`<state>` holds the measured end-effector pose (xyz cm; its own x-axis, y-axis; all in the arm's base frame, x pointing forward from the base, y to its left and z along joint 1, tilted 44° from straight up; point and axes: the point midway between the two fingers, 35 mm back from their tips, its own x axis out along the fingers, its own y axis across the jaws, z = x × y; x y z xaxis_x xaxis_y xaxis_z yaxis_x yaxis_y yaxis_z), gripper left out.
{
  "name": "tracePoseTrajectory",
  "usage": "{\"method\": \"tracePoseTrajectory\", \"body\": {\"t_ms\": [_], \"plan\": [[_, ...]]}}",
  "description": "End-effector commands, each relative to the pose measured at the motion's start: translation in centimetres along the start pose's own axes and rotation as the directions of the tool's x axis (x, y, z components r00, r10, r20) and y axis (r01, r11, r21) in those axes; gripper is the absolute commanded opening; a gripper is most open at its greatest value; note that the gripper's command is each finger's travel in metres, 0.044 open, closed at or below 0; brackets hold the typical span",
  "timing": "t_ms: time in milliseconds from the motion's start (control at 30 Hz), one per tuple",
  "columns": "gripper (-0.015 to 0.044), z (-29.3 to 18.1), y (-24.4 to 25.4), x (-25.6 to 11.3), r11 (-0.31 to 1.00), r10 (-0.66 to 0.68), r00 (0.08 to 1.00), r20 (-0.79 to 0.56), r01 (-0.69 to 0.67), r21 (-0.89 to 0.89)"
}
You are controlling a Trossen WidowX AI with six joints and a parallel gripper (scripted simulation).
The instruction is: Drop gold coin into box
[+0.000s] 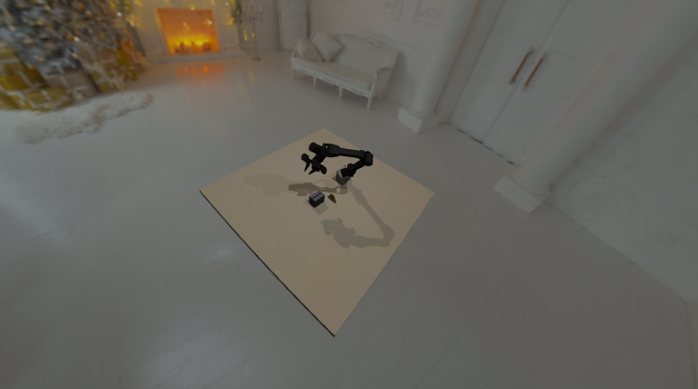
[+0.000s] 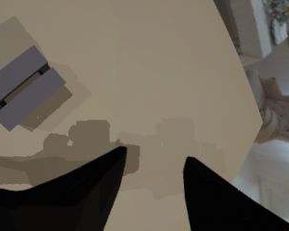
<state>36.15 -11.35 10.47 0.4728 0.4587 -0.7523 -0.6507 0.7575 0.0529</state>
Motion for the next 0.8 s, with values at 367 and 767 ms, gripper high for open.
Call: {"method": "tracePoseTrajectory", "body": {"t_ms": [367, 767], "plan": [[0.0161, -0.5, 20.5, 0.4, 0.554, 0.561, 0.795, -0.231, -0.567, -0.609], [0.0161, -0.9, 22.3, 2.5, 0.551, 0.562, 0.794, -0.231, -0.568, -0.611]]}}
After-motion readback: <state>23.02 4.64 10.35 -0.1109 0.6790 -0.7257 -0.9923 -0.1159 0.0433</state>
